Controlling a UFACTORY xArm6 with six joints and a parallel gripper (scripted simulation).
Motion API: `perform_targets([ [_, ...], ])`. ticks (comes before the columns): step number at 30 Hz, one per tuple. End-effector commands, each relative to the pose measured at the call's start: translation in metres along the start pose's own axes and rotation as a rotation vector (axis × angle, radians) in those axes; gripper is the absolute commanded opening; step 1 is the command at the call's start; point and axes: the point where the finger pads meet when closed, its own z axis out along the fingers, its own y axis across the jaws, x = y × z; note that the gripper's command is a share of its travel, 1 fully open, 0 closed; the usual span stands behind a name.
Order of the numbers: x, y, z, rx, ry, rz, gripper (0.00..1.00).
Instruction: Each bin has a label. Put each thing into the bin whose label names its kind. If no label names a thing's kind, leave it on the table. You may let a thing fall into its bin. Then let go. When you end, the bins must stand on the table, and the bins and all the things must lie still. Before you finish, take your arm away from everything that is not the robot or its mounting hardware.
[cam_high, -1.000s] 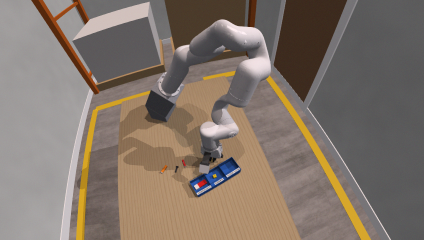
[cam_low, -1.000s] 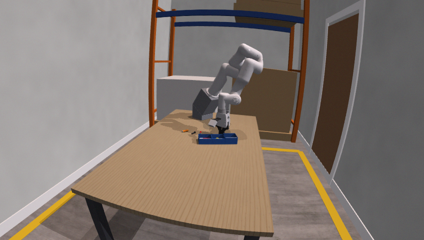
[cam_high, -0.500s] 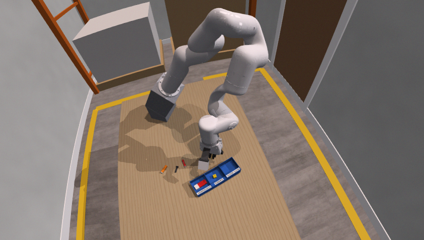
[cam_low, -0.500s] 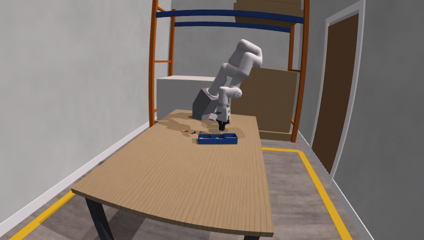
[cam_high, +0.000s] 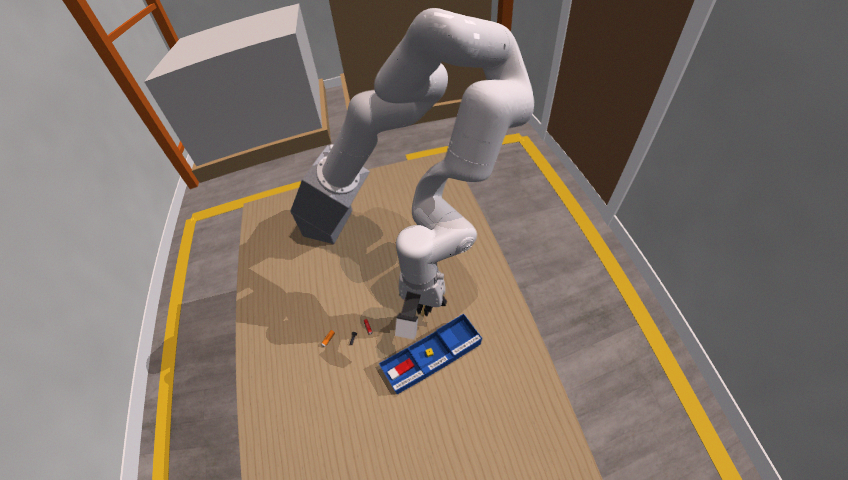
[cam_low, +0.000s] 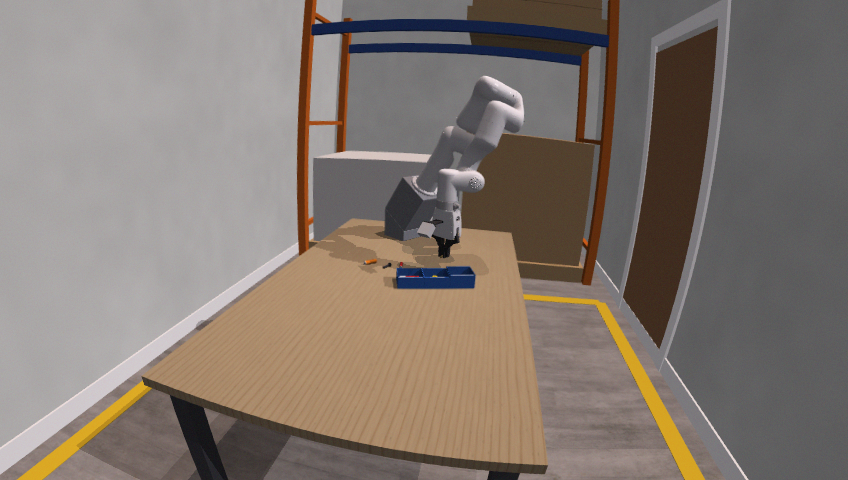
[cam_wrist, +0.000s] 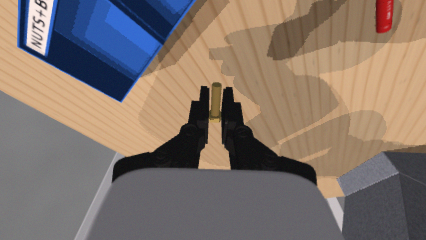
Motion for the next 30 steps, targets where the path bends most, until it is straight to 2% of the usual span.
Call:
perform_targets([
  [1, 0.001, -0.001, -0.009, 0.001, 0.002, 0.0, 0.0],
  [8, 0.004, -0.012, -0.01, 0.002, 0.002, 0.0, 0.0],
  [22, 0.031, -0.092, -0.011, 0.033, 0.012, 0.554, 0.0],
  [24, 0.031, -0.092, -0.011, 0.033, 0.012, 0.554, 0.0],
  [25, 0.033, -0.097, -0.01, 0.033, 0.011, 0.652, 0.0],
  [30, 0.033, -0.098, -0.01, 0.003, 0.001, 0.748, 0.0],
])
